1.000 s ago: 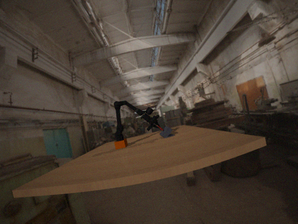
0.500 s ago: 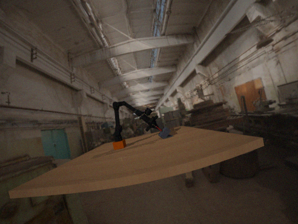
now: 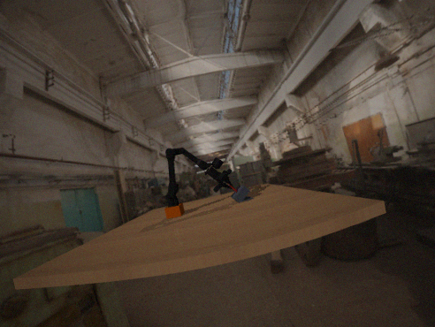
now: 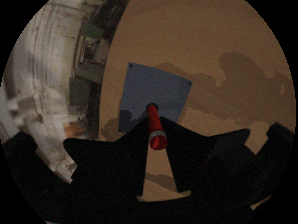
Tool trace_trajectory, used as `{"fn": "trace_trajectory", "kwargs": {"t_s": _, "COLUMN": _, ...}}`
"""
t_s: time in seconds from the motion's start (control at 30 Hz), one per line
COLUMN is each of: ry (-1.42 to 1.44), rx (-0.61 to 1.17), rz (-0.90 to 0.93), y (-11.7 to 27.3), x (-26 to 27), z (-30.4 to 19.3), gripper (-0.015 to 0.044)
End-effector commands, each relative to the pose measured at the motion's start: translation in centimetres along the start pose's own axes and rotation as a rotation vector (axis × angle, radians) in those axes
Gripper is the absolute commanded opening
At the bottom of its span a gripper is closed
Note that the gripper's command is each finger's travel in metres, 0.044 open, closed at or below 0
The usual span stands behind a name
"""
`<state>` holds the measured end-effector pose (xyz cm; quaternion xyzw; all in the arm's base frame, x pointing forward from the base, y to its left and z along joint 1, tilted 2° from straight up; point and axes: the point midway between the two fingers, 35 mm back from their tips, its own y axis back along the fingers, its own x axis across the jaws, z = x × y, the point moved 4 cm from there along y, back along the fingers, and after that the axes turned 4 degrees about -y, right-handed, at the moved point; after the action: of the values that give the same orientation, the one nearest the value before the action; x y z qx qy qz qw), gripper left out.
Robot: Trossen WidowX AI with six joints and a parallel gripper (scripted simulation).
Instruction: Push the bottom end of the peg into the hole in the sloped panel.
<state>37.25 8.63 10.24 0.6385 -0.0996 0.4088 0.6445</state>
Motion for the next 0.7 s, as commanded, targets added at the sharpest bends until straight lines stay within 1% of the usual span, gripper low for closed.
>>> {"fn": "trace_trajectory", "kwargs": {"t_s": 0.0, "ry": -0.002, "rx": -0.001, "rz": -0.002, "y": -0.27, "x": -0.04, "z": 0.00, "gripper": 0.0000}}
{"fn": "trace_trajectory", "kwargs": {"t_s": 0.67, "ry": -0.002, "rx": -0.001, "rz": -0.001, "y": -1.14, "x": 0.04, "z": 0.01, "gripper": 0.0000}}
